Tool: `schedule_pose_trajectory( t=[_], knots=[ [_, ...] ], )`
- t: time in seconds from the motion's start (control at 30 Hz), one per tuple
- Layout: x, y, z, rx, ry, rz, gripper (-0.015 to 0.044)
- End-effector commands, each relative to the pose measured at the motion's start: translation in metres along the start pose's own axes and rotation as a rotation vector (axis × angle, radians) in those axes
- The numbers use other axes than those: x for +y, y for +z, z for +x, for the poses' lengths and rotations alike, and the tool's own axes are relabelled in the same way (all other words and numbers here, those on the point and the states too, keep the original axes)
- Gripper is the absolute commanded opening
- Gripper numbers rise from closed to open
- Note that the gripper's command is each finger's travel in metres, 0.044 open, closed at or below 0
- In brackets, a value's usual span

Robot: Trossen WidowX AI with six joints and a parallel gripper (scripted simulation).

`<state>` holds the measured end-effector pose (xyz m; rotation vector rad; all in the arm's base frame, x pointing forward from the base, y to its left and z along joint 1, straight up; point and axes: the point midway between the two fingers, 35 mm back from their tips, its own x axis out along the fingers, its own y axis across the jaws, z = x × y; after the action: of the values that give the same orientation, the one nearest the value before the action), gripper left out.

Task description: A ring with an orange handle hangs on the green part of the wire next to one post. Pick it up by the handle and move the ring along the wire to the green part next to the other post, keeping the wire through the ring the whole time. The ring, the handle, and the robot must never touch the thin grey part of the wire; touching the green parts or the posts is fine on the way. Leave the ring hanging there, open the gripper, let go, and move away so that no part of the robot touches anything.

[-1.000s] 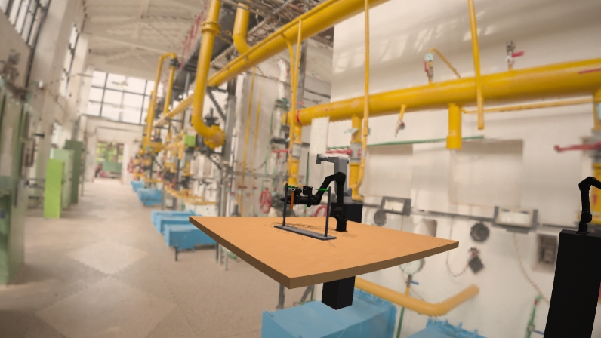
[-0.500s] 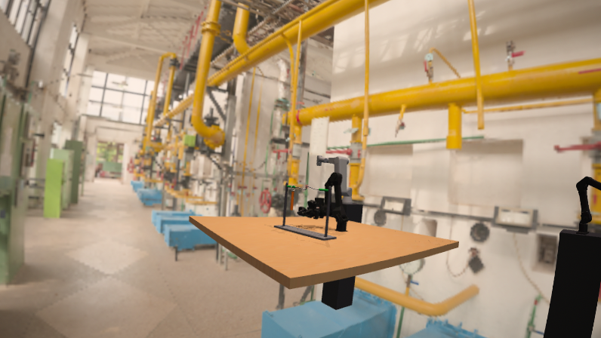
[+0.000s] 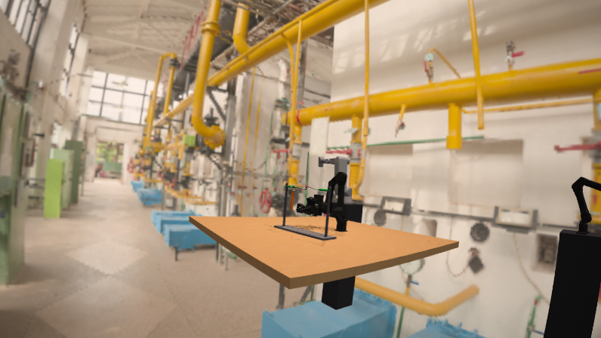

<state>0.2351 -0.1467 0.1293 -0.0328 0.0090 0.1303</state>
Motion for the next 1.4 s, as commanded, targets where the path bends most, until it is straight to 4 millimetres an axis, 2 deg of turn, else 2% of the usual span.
schedule_pose_trajectory(
  t=[0.0, 0.1, 0.33, 1.37],
  knots=[
    [0.001, 0.016, 0.013, -0.013, -0.001, 0.01, 0.016],
    [0.002, 0.023, 0.019, -0.019, 0.0, 0.015, 0.016],
    [0.001, 0.023, 0.023, -0.02, 0.0, 0.015, 0.016],
    [-0.001, 0.026, 0.071, -0.025, 0.0, 0.014, 0.016]
  ],
)
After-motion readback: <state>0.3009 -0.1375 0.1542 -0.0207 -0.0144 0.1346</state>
